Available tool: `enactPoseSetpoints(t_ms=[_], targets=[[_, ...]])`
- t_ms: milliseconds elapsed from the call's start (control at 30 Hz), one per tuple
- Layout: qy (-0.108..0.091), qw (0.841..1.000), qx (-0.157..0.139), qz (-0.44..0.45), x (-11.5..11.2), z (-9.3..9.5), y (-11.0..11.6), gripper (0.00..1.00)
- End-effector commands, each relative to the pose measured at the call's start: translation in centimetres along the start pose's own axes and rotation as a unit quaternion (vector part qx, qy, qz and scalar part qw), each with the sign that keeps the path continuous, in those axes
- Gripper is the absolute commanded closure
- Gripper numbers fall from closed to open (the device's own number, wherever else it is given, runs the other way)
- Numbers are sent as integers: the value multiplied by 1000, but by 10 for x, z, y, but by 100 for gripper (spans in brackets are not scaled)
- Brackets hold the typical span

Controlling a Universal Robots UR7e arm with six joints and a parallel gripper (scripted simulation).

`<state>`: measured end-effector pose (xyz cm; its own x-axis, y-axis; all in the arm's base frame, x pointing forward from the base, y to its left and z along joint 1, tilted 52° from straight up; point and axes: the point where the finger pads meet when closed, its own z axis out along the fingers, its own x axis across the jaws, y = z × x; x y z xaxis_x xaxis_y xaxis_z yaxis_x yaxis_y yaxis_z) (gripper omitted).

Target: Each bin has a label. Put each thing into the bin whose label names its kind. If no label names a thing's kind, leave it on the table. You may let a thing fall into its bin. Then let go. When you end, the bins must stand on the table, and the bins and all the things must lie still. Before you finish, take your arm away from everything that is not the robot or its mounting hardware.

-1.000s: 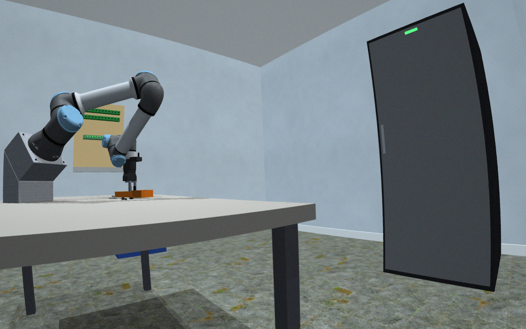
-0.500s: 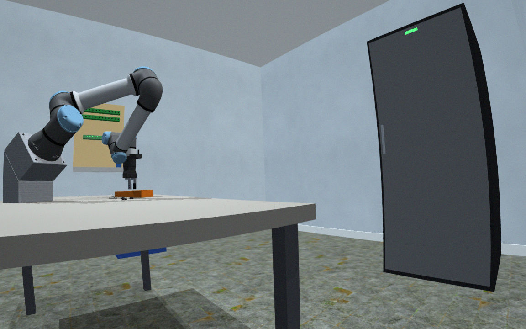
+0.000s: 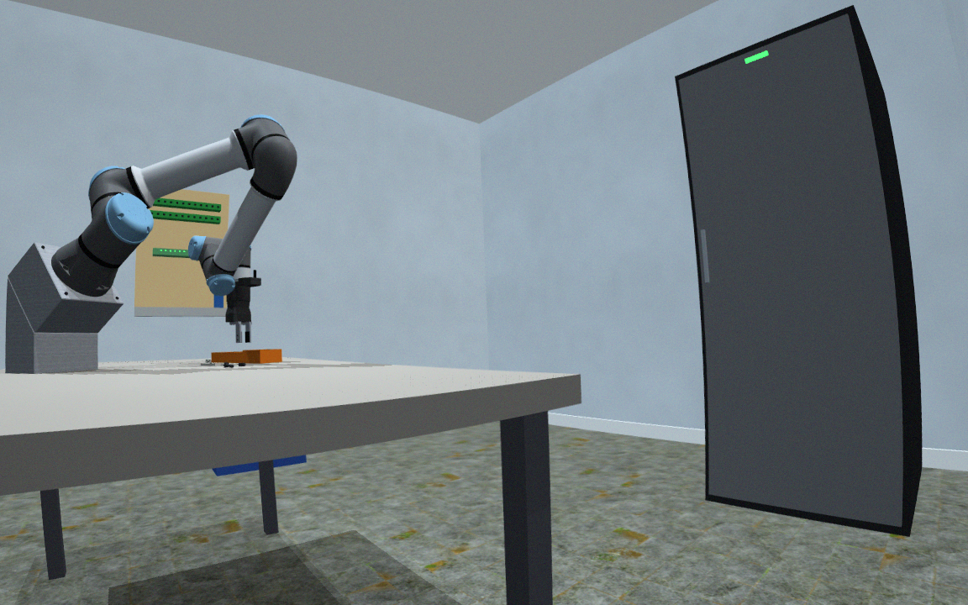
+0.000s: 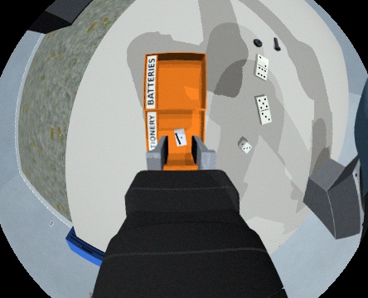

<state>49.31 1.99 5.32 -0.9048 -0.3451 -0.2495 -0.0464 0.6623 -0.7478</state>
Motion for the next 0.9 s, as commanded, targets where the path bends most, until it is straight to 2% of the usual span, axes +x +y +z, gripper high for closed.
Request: enactPoseSetpoints(t_ms=[0, 167, 233, 733, 800, 867], targets=[[1, 999, 0, 50, 13, -1, -14, 36], [1, 993, 0, 121, 38, -2, -47, 36], [1, 993, 0, 121, 38, -2, -47, 36], [1, 992, 0, 127, 114, -7, -146, 36], [1, 992, 0, 127, 114, -7, -146, 36], [1, 992, 0, 127, 124, -8, -159, 36]])
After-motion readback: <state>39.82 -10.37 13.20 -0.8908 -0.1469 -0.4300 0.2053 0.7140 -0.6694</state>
